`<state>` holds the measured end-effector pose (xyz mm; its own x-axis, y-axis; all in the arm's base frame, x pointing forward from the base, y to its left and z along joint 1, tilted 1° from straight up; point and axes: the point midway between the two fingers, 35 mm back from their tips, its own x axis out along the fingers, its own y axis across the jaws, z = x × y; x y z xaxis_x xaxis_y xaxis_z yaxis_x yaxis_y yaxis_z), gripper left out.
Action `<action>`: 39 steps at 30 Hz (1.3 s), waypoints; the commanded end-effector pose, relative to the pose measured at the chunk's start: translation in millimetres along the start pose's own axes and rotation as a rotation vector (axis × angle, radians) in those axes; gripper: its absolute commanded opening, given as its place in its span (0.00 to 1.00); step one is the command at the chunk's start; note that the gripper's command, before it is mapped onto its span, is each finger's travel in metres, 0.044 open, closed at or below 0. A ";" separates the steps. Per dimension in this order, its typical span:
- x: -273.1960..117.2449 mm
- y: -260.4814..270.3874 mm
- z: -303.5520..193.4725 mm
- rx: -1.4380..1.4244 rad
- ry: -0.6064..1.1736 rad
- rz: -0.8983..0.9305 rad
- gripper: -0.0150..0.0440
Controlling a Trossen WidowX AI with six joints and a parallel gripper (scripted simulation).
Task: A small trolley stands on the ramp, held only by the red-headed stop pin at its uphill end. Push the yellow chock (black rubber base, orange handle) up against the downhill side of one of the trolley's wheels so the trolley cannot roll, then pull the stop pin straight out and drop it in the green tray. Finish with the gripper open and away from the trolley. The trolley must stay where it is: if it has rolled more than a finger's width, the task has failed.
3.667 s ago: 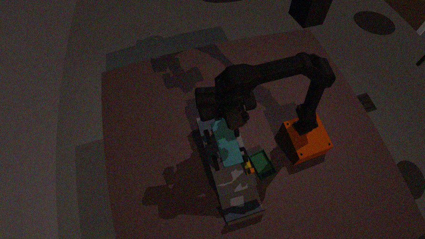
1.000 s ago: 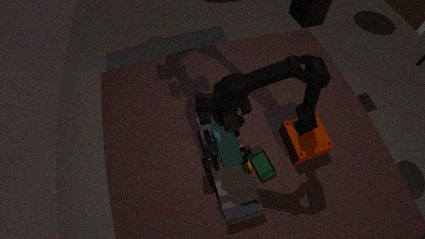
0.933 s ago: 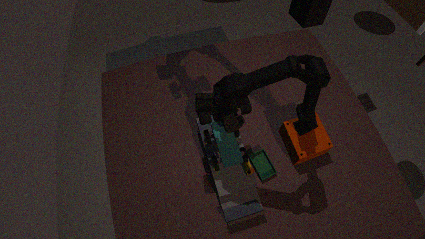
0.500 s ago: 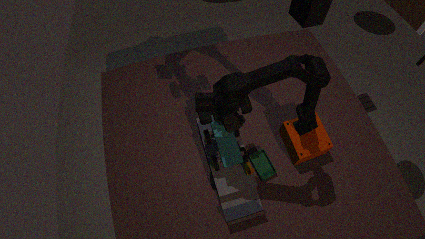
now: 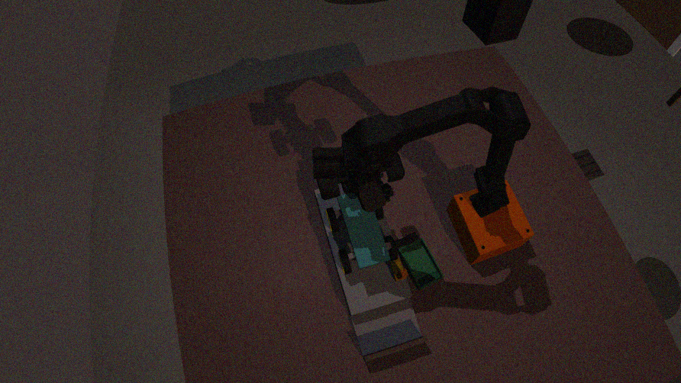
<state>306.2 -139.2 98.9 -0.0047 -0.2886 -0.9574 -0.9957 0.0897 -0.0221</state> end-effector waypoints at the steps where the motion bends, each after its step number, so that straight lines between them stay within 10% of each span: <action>1: -5.7 0.0 -1.2 0.006 0.004 -0.008 0.25; 39: -18.6 0.0 -2.0 0.006 0.003 -0.008 0.25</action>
<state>306.1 -135.5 111.7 -0.0053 -0.2859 -0.9583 -0.9959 0.0886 -0.0209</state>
